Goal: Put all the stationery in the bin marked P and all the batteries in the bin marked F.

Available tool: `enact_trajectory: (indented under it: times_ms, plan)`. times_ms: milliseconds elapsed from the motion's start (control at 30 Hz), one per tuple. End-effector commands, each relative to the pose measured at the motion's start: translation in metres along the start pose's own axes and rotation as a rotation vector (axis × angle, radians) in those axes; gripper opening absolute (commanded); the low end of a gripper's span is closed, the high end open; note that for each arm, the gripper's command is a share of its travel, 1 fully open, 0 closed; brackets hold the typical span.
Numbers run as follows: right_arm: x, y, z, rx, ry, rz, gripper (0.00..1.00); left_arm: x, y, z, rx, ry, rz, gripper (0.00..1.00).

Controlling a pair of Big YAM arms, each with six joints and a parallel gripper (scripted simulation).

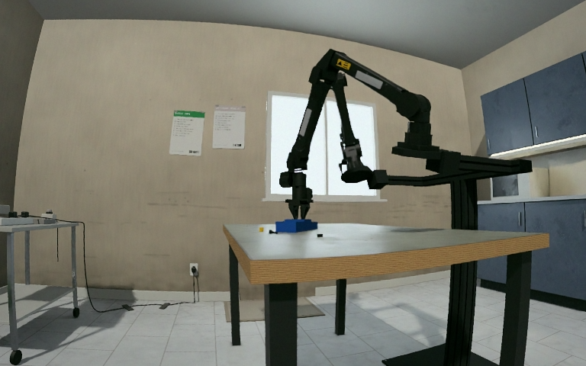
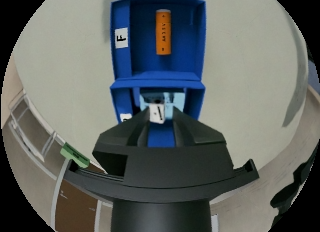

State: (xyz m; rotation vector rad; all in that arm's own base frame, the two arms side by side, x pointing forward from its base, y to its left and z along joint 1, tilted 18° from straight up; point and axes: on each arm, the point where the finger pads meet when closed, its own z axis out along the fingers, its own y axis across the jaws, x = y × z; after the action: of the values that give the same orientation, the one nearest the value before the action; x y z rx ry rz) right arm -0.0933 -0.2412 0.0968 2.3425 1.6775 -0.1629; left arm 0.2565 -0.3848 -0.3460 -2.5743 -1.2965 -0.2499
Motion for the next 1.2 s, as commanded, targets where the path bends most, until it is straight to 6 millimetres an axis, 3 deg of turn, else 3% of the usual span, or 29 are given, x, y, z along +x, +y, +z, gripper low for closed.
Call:
enact_trajectory:
  times_ms: [0,833,867,967,1167]
  plan:
    - [-0.024,-0.004,-0.016,0.006,-0.036,0.015,1.00,0.004,0.006,-0.007,-0.017,-0.006,-0.006,0.29]
    - [-0.024,-0.004,-0.016,0.006,-0.036,0.015,1.00,0.005,0.005,-0.007,-0.018,-0.007,-0.006,0.29]
    - [-0.024,-0.004,-0.016,0.006,-0.036,0.015,1.00,0.004,0.008,-0.016,-0.024,-0.009,-0.007,0.29]
    - [-0.024,-0.004,-0.016,0.006,-0.036,0.015,1.00,0.005,0.001,-0.010,-0.006,-0.001,-0.003,0.29]
    - [-0.024,-0.004,-0.016,0.006,-0.036,0.015,1.00,0.000,-0.001,-0.021,-0.006,0.002,0.000,0.29]
